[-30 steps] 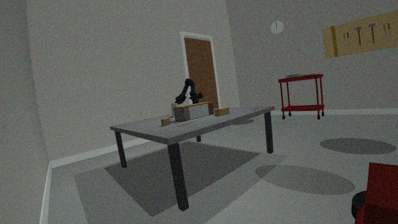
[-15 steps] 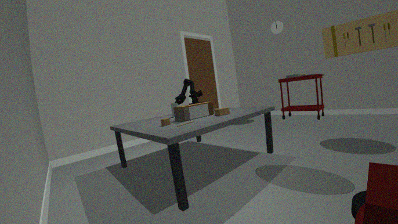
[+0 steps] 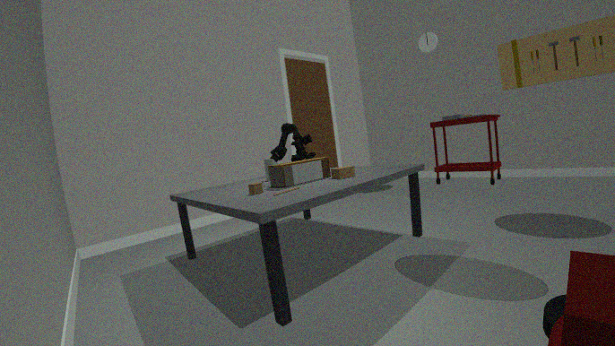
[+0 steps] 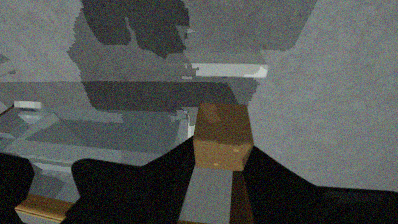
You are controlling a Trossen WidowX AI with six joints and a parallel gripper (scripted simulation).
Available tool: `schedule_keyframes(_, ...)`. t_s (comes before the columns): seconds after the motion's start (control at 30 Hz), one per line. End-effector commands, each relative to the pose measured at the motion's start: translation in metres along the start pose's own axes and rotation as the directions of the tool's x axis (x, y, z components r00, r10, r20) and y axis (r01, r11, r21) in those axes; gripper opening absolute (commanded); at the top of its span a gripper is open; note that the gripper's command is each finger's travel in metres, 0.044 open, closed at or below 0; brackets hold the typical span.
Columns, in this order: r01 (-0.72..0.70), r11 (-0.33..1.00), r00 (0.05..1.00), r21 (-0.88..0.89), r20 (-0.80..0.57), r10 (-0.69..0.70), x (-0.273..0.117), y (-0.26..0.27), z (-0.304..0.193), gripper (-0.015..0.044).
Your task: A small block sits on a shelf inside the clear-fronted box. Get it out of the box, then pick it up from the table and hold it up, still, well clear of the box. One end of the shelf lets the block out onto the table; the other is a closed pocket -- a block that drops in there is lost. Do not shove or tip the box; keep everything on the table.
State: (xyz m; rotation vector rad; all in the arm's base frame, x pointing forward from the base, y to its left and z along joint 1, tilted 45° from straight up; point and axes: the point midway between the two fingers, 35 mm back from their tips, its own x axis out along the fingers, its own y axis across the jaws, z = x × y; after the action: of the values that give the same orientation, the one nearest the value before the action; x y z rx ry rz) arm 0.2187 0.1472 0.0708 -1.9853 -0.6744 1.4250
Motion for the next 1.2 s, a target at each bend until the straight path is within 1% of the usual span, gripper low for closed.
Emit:
schedule_keyframes(0.0, 0.008, 0.993, 1.0, 0.121, -0.004, -0.008, -0.004, -0.002, -0.004, 0.0)
schedule_keyframes(0.27, 0.007, 0.905, 1.0, 0.425, 0.007, -0.011, -0.009, 0.0, -0.005, 0.0)
schedule_keyframes(0.53, 0.0, 0.727, 1.0, 0.687, 0.017, -0.016, -0.013, 0.002, -0.006, 0.0)
schedule_keyframes(0.87, -0.016, 0.404, 0.999, 0.915, 0.028, -0.025, -0.019, 0.003, -0.008, 0.0)
schedule_keyframes(1.17, -0.035, 0.057, 0.999, 0.998, 0.037, -0.034, -0.024, 0.005, -0.009, 0.0)
